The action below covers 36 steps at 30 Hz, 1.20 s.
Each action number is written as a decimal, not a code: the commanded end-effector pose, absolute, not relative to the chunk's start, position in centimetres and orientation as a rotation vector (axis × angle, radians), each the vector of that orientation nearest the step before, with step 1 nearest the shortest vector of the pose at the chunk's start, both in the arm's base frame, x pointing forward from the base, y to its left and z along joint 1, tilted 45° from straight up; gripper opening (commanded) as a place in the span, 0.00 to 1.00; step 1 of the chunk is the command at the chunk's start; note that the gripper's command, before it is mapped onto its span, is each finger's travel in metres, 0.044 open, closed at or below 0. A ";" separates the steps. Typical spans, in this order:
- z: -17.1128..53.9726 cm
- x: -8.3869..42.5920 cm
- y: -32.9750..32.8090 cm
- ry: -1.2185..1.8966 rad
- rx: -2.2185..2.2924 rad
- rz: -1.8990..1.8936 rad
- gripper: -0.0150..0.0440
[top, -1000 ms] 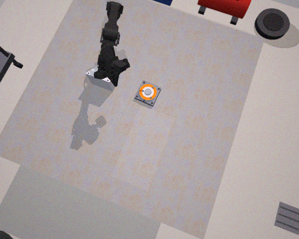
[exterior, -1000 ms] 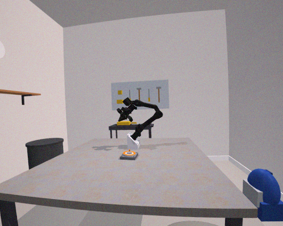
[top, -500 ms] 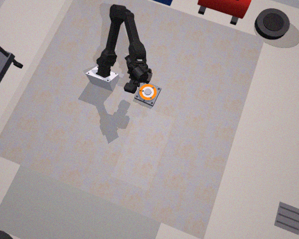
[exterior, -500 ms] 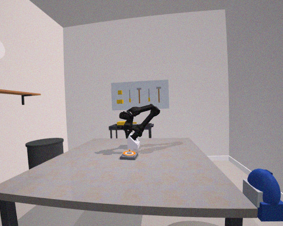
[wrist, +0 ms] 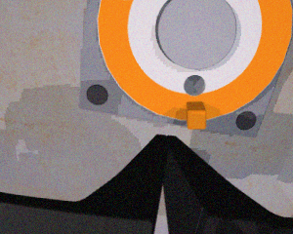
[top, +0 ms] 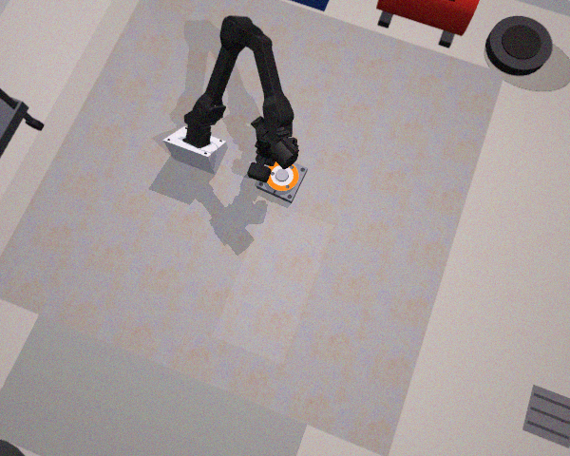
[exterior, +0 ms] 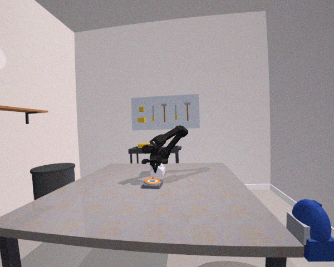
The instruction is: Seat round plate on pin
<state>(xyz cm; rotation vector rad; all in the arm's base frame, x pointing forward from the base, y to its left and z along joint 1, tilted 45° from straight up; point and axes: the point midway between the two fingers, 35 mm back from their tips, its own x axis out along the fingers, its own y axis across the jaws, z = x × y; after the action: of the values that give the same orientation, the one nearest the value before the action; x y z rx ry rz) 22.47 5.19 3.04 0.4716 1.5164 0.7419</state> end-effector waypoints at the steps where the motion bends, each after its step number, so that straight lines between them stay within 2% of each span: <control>1: 1.8 22.1 6.4 1.527 0.481 0.745 0.25; 36: -2.0 22.7 5.2 1.526 0.481 0.747 0.25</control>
<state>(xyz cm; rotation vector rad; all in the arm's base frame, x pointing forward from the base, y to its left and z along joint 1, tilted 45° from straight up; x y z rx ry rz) 22.30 5.57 -1.74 0.4918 1.5336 0.7475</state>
